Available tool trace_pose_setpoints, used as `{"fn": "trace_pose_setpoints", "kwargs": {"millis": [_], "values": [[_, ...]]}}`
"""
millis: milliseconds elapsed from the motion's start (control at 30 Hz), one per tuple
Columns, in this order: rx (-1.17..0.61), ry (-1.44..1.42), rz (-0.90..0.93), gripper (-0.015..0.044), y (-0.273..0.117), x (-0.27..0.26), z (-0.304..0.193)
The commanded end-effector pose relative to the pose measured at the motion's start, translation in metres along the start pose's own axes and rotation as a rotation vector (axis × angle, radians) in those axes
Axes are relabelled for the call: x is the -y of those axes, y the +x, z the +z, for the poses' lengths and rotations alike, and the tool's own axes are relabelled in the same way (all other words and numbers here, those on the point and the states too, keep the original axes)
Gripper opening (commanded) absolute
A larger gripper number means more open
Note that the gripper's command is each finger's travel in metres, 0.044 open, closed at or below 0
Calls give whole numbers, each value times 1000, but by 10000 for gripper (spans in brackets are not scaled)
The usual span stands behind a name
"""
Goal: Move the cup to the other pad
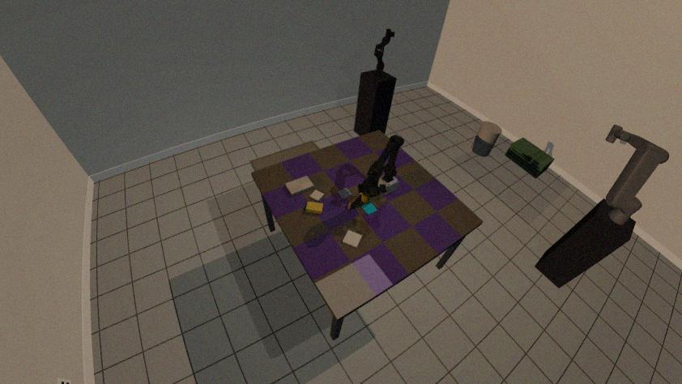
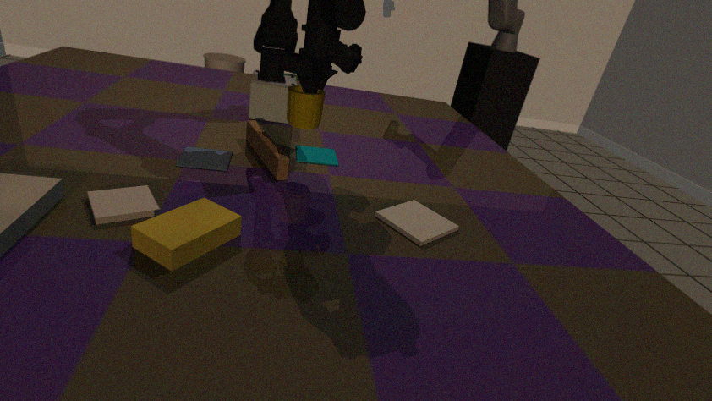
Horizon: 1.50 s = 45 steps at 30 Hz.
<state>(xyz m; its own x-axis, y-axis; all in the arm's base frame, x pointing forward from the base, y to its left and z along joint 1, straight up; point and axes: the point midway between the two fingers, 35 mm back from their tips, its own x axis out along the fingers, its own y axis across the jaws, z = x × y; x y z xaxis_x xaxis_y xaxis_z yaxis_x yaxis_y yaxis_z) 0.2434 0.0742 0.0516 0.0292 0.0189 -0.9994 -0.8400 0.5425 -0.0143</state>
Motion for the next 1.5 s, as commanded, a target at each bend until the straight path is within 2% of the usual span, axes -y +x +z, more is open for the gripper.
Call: {"fn": "trace_pose_setpoints", "kwargs": {"millis": [0,667,1467], "values": [[-5,5,-2,0,0,-5,2],[-3,5,0,0,1,-32,19],[-3,5,1,0,40,-35,23]]}}
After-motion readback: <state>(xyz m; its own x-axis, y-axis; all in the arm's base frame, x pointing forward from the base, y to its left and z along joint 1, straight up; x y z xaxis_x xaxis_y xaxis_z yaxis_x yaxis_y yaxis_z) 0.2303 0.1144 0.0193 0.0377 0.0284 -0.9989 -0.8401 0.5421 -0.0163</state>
